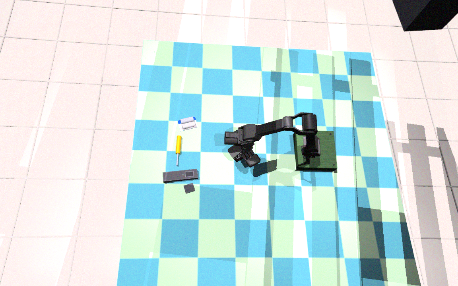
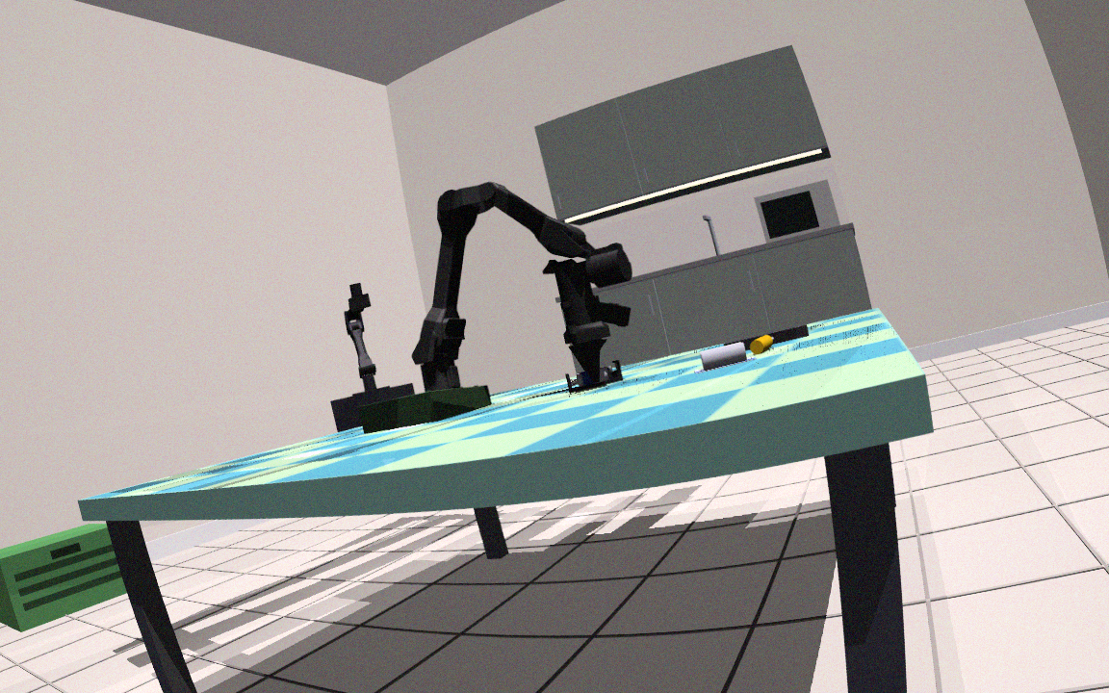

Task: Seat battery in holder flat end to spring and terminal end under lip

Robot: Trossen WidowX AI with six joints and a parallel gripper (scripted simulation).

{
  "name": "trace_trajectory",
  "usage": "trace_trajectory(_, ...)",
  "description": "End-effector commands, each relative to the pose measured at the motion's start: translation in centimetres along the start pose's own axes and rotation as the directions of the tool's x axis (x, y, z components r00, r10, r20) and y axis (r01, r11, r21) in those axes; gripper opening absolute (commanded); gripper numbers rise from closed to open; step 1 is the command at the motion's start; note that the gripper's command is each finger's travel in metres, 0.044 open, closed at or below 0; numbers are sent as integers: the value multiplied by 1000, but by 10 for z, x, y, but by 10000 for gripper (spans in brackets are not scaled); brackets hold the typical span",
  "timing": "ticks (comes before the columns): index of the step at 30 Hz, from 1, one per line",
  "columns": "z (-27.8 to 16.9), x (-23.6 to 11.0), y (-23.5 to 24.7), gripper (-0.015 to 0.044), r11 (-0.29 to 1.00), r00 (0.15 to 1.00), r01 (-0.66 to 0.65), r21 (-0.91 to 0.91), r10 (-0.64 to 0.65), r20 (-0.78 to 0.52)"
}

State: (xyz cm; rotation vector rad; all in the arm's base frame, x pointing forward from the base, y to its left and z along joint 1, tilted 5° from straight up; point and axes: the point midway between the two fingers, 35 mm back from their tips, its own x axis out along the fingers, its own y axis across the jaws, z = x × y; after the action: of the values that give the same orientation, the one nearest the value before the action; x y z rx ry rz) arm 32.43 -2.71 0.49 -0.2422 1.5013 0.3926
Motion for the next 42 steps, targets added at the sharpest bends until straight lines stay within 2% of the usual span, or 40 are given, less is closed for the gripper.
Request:
trace_trajectory(1,5,0,1,83,1000,1000,-1,3,1,0)
trace_trajectory(23,9,0,0,83,1000,1000,0,2,0,2)
trace_trajectory(27,9,0,0,185,1000,1000,0,2,0,2)
trace_trajectory(42,7,-15,1,185,1000,1000,0,-2,0,-2)
